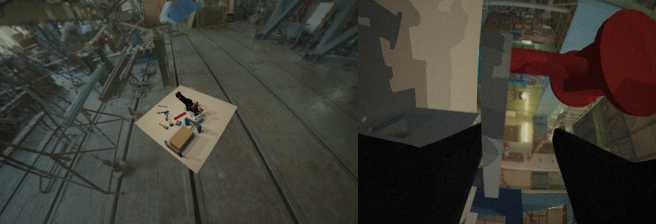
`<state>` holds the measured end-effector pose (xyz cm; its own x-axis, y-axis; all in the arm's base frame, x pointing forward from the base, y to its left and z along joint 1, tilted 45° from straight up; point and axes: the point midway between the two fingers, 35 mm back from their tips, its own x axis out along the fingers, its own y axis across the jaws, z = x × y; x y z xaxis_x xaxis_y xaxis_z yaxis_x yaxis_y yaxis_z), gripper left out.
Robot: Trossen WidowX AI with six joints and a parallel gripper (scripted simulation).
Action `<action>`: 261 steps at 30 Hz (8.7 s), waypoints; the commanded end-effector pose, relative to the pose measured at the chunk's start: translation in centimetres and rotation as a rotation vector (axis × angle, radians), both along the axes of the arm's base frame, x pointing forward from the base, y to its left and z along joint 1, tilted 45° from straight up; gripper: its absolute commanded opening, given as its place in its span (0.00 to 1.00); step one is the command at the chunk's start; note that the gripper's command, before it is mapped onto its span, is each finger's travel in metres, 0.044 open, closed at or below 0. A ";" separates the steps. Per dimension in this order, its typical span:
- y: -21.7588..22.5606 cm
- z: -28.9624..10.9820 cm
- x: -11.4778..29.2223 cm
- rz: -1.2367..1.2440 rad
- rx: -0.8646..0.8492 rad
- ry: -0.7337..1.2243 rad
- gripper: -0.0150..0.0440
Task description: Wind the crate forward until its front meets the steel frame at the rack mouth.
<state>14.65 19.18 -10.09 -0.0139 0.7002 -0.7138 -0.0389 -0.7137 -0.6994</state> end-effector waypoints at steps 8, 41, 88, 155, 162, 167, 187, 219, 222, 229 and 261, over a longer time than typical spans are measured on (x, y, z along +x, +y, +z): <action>0.0 0.0 0.0 0.002 0.001 -0.003 0.66; -0.6 0.4 0.3 0.002 -0.006 -0.002 0.66; -0.9 14.5 0.9 0.007 0.000 -0.008 0.66; 2.9 2.6 1.3 -2.492 -0.766 0.032 1.00; 2.2 1.8 1.3 -2.492 -0.766 0.031 1.00; 1.3 1.0 1.2 -2.492 -0.766 0.031 1.00; 0.7 0.2 1.2 -2.495 -0.762 0.036 0.64; 1.1 0.4 1.7 -2.529 -0.852 0.028 0.25; 1.2 0.4 1.8 -2.534 -0.869 0.027 0.25; 1.0 0.2 1.8 -2.530 -0.858 0.026 0.25; 1.7 -0.7 0.9 -2.826 -0.610 0.046 0.25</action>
